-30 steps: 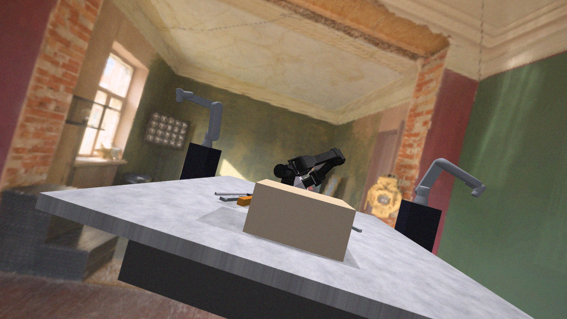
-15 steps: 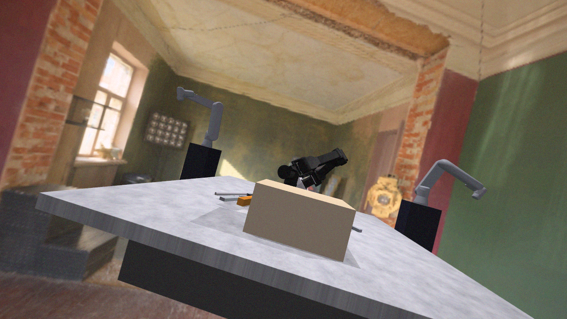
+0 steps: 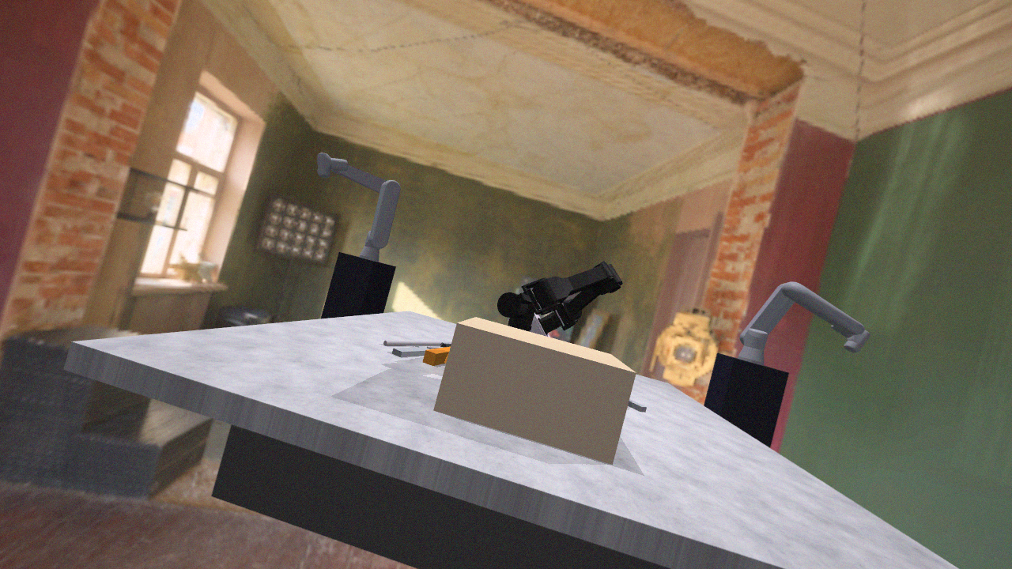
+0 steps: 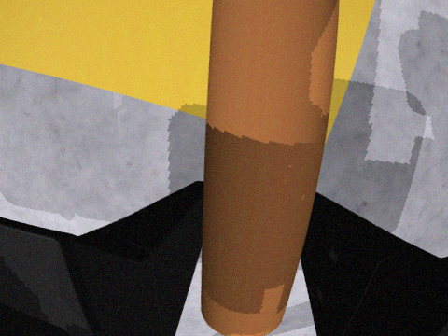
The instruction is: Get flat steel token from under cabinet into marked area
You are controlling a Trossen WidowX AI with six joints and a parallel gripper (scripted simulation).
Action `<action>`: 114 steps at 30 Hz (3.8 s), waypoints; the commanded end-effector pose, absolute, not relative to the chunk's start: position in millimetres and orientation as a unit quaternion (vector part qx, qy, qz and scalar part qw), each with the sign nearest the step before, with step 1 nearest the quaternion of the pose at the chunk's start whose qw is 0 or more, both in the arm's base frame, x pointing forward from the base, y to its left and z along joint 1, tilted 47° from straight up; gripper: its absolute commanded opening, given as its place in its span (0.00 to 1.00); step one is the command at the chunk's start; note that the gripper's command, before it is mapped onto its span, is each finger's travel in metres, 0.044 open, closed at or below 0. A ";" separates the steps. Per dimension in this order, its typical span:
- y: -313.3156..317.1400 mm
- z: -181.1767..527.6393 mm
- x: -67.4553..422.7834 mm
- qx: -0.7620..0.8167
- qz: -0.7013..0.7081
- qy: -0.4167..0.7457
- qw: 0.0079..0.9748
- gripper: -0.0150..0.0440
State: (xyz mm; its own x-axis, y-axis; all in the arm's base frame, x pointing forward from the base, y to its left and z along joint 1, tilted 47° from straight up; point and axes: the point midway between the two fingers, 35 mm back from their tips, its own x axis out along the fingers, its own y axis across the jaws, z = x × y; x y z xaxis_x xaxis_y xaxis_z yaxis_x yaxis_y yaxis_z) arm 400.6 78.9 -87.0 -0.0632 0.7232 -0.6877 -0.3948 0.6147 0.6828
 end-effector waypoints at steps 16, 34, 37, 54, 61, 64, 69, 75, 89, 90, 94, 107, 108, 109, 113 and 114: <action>72.6 -93.3 380.2 0.137 0.419 0.599 0.669 0.25; 65.3 -99.4 361.8 0.137 0.418 0.599 0.669 0.25; 64.1 -100.5 358.6 0.137 0.418 0.599 0.669 0.25; 56.6 -106.7 339.6 0.137 0.418 0.600 0.668 0.25; 53.3 -109.4 331.5 0.137 0.418 0.600 0.668 0.25; 51.9 -110.6 327.9 0.137 0.418 0.600 0.668 0.25; 49.3 -112.6 321.7 0.137 0.418 0.600 0.668 0.25; 46.3 -115.1 314.2 0.137 0.418 0.600 0.668 0.25; 38.4 -121.6 295.2 0.137 0.417 0.601 0.668 0.25; 37.7 -122.1 293.8 0.137 0.417 0.601 0.668 0.25; 35.3 -124.1 288.1 0.137 0.417 0.601 0.668 0.25; 26.7 -130.8 268.2 0.137 0.417 0.601 0.668 0.25; 26.1 -131.3 266.6 0.137 0.417 0.601 0.668 0.25; 25.4 -131.8 265.0 0.137 0.417 0.601 0.668 0.25; 22.7 -133.7 258.6 0.137 0.417 0.602 0.668 0.25; 22.0 -134.2 257.0 0.137 0.417 0.602 0.668 0.25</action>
